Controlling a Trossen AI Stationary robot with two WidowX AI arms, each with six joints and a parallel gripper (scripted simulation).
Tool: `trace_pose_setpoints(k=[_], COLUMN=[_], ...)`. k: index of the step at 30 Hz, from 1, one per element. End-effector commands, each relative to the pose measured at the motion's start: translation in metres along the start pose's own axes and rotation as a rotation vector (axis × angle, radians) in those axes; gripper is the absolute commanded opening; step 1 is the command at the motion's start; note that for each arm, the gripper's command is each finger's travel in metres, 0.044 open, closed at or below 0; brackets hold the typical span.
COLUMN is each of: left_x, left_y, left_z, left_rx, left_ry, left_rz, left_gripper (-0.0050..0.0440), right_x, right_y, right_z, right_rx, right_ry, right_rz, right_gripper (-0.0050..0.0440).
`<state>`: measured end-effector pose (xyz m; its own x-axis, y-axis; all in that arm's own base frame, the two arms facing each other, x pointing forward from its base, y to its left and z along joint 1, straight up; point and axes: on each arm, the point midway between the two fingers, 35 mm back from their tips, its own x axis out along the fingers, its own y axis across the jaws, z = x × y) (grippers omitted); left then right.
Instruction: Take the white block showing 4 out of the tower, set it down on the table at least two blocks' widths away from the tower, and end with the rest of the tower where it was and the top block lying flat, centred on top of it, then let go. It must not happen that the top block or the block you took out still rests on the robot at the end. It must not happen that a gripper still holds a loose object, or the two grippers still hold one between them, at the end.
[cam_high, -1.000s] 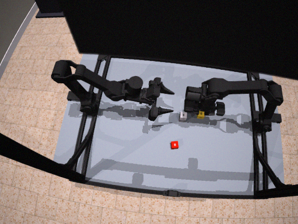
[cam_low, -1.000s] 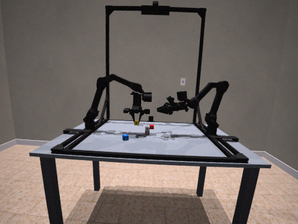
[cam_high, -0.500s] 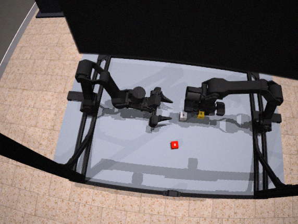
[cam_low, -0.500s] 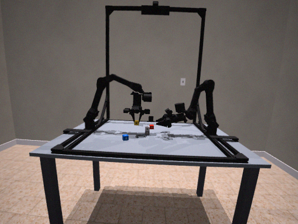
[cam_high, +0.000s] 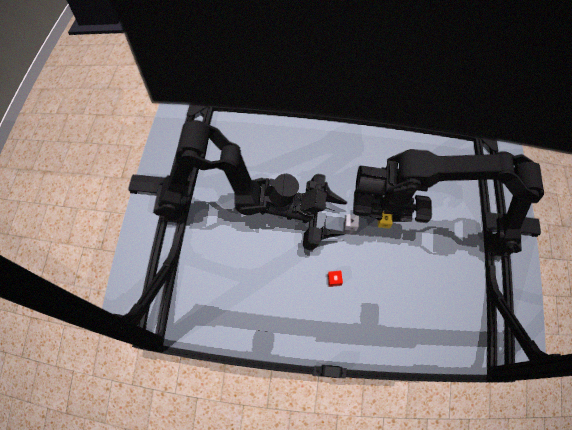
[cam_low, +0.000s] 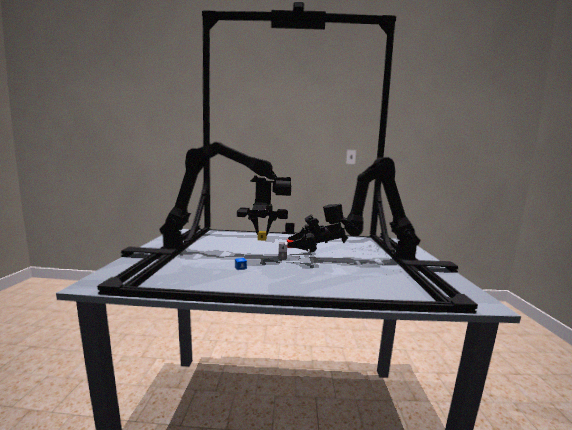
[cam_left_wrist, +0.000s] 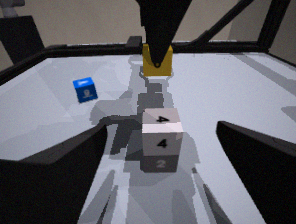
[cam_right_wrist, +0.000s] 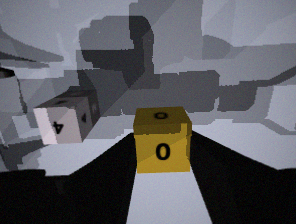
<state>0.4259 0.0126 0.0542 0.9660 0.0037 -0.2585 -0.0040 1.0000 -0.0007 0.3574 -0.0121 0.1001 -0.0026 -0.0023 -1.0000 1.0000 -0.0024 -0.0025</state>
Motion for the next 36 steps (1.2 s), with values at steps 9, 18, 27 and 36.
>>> trace_pose_setpoints(k=[9,18,27,36], left_x=[0.0542,0.0542,0.0542,0.0542], left_y=[-0.0011,-0.0011,-0.0011,-0.0011], left_z=[-0.0037,-0.0037,-0.0037,-0.0037], left_rx=[0.001,0.001,0.001,0.001], left_ry=[0.0,0.0,0.0,0.0], left_rz=[-0.002,-0.002,-0.002,-0.002], left_gripper=[0.04,0.0208,0.0175,0.0115], right_x=[-0.0002,-0.0002,-0.0002,-0.0002], right_y=[0.0001,0.0001,0.0001,0.0001], right_z=[-0.0002,-0.0002,-0.0002,-0.0002], right_rx=[-0.002,-0.002,-0.002,-0.002], right_ry=[0.002,0.002,0.002,0.002], right_rz=[0.003,0.003,0.003,0.003], right_gripper=[0.0,0.0,0.0,0.0])
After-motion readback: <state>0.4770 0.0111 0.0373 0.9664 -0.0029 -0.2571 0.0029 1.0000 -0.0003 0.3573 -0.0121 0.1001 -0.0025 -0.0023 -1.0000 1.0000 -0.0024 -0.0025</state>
